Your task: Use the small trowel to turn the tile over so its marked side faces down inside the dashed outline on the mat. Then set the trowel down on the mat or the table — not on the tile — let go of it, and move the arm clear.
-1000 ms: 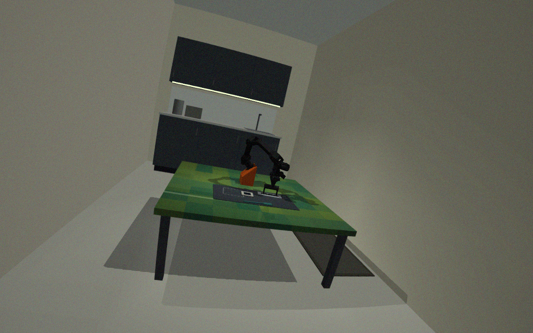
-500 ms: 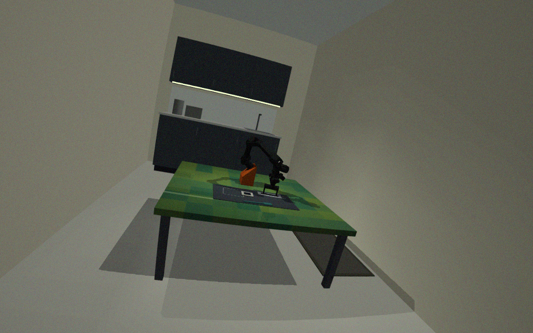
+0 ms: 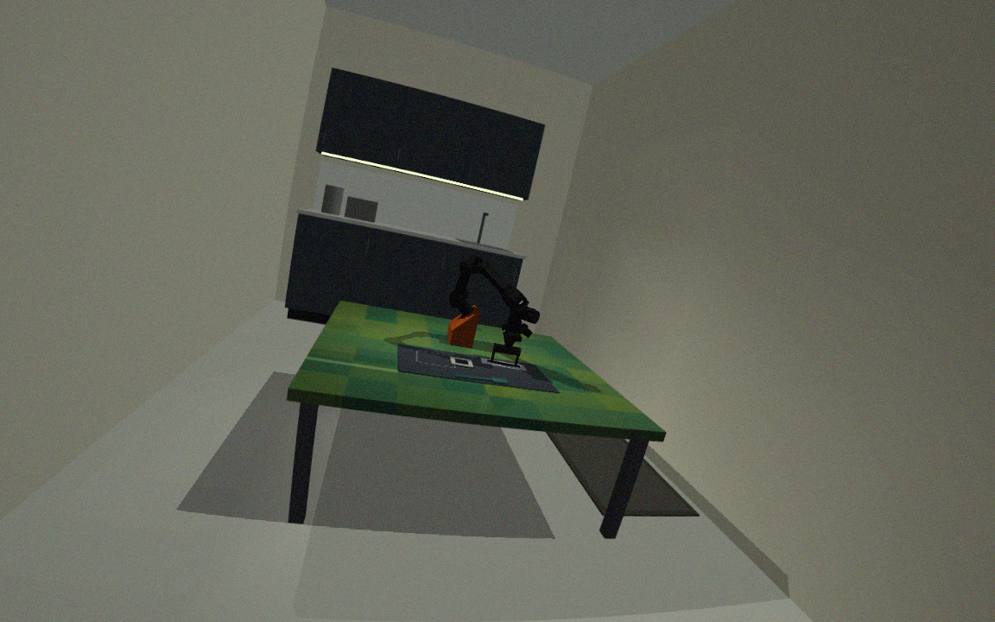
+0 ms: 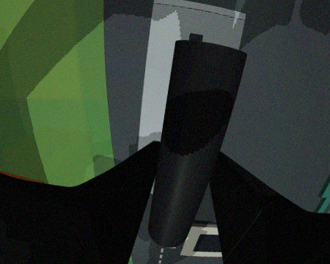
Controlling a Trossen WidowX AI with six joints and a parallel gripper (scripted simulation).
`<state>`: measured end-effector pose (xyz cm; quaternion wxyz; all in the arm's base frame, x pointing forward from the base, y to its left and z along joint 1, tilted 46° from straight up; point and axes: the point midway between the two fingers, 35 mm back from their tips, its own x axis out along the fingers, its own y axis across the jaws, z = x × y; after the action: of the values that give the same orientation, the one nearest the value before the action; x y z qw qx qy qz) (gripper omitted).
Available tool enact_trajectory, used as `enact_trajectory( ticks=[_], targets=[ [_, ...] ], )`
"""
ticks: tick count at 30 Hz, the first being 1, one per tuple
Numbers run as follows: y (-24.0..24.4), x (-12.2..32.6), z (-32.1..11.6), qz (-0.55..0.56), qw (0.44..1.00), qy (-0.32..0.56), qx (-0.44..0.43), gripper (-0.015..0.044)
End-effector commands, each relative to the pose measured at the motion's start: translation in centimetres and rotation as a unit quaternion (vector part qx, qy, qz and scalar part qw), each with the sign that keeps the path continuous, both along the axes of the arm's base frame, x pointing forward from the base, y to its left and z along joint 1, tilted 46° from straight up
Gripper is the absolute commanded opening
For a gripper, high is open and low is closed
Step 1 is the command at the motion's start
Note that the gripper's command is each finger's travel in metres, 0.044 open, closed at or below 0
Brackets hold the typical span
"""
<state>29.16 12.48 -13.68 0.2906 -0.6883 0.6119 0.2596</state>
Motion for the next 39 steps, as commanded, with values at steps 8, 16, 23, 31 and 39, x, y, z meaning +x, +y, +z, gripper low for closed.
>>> enact_trajectory(
  ticks=[8, 16, 23, 31, 39],
  targets=[
    [-0.22, 0.21, -0.06, -0.007, 1.000, -0.010, -0.001, 0.0130],
    [-0.22, 0.21, -0.06, -0.090, 0.992, -0.092, 0.013, 0.0130],
    [-0.22, 0.21, -0.06, -0.161, 0.973, -0.161, 0.025, 0.0130],
    [-0.22, 0.21, -0.06, -0.241, 0.940, -0.238, 0.038, 0.0130],
    [-0.22, 0.22, -0.06, -0.317, 0.894, -0.313, 0.051, 0.0130]
  ],
)
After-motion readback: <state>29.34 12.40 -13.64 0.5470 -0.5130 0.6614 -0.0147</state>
